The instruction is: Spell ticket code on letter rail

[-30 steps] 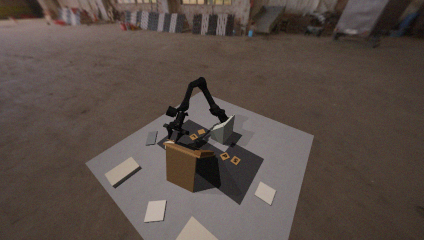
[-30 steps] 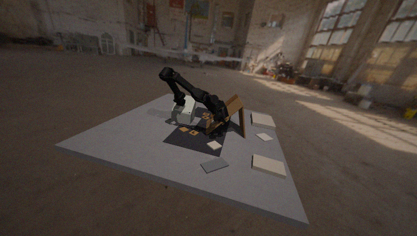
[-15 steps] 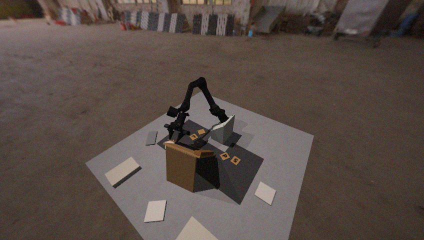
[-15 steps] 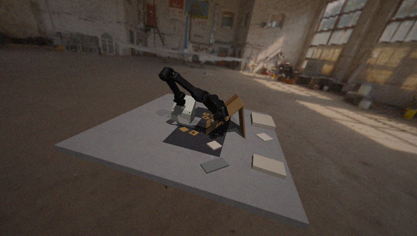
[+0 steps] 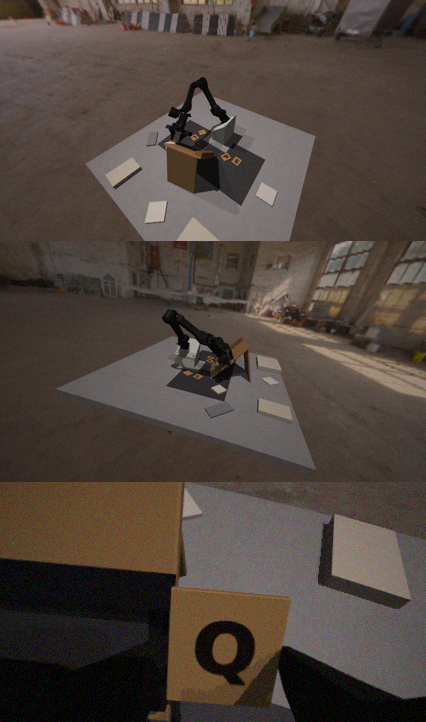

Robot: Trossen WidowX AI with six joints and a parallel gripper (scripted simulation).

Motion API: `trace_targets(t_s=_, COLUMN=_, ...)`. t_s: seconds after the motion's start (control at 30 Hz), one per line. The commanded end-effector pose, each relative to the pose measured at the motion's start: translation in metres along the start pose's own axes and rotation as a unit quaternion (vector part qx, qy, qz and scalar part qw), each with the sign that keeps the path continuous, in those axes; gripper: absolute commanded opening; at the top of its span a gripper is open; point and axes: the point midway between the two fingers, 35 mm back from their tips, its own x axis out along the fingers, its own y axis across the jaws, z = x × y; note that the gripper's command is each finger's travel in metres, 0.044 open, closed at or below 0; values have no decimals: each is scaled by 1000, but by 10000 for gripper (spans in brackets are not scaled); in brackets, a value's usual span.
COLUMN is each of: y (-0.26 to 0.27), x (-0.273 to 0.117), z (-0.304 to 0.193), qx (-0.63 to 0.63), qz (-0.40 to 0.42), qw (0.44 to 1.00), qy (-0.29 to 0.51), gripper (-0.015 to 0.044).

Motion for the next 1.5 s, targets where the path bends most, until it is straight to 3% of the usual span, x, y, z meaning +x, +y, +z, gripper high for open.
trace_targets(t_s=0.0, y=4, x=0, z=-2, qx=3, qz=1, qw=1000, qy=2, gripper=0)
trace_targets(t_s=1.47, y=27, x=1, z=-2, qx=3, qz=2, qw=1000, qy=2, gripper=0)
